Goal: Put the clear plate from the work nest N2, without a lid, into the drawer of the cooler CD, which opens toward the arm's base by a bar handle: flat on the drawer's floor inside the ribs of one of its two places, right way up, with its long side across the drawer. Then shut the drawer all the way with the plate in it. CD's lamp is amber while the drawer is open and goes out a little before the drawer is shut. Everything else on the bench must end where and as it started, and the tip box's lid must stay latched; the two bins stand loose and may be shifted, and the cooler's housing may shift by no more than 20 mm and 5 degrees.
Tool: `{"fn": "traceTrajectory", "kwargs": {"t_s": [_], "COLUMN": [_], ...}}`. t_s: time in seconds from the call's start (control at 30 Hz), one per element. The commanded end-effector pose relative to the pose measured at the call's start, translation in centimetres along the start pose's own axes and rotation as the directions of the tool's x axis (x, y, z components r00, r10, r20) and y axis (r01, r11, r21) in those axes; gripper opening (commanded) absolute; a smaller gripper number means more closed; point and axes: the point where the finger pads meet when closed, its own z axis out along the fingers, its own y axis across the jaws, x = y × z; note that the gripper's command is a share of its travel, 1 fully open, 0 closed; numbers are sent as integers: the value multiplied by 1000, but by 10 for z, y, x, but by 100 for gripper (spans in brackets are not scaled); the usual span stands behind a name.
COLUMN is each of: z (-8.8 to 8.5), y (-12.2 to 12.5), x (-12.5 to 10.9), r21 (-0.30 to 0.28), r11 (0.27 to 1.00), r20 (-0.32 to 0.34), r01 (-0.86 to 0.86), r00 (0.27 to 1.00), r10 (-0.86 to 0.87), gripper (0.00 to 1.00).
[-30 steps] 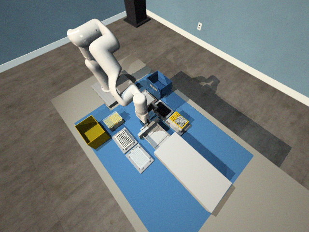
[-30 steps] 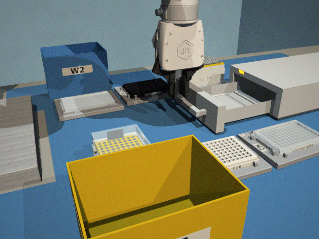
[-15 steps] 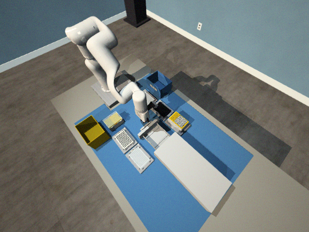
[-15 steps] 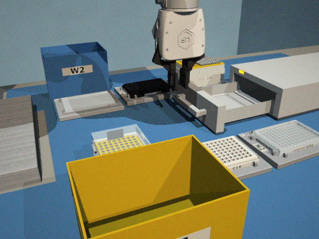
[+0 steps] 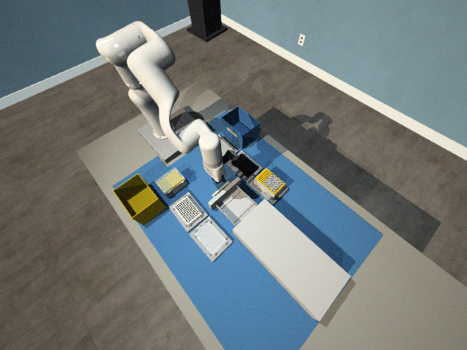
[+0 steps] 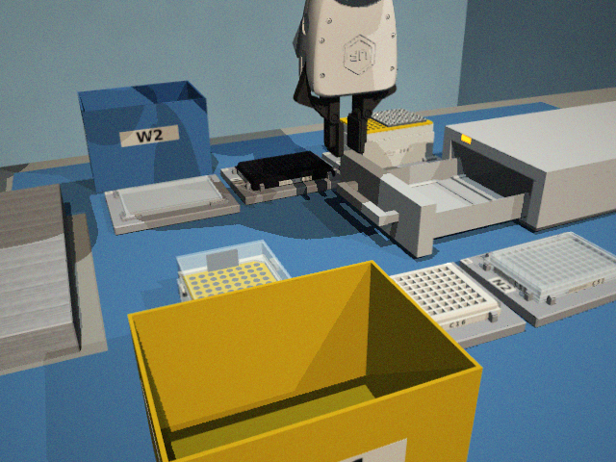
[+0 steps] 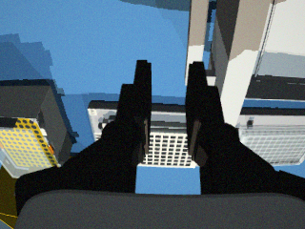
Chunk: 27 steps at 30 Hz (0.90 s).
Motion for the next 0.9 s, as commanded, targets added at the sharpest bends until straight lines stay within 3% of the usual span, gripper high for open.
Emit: {"fn": "traceTrajectory", "kwargs": {"t_s": [0.0,0.5,0.87], "z": [-10,-31,-31], "y": [1,1,1], "x": [0,0,0], "r21": [-4,-4,-4], "r11": [1000,1000,1000], "r20": [0,0,0], "r01": [0,0,0], "r00": [1000,1000,1000], "r10": [0,0,0], "gripper": [21,21,21]}}
